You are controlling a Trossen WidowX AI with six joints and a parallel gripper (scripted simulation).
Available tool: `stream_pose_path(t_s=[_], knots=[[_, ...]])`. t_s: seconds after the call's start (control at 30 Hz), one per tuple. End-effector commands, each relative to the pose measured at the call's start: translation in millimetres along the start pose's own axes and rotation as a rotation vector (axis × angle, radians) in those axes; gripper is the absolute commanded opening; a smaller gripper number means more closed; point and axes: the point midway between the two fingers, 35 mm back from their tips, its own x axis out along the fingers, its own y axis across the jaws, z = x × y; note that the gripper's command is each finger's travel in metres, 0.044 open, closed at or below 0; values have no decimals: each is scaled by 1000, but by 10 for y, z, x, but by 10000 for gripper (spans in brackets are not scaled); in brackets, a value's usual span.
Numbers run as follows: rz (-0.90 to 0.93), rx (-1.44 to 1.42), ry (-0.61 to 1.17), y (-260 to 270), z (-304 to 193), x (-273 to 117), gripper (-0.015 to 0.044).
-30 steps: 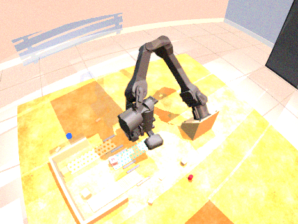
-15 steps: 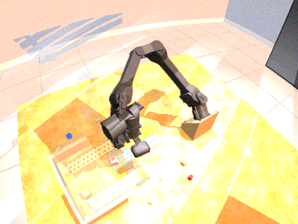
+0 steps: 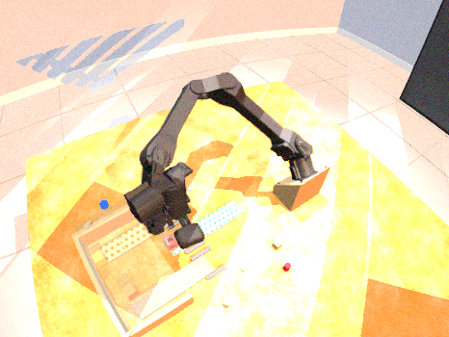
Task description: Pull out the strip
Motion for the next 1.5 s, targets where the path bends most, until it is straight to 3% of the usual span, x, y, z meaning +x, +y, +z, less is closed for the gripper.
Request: stream_pose_path(t_s=[0.0, 0.17, 0.43, 1.4, 1.47], knots=[[-3, -3, -2, 7, 149, -21, 440], [-3, -2, -2, 17, 317, -44, 440], [-3, -2, -2, 20, 325, 59, 250], [-5, -2, -3, 11, 331, 505, 250], [-1, 2, 0, 12, 332, 481, 198]])
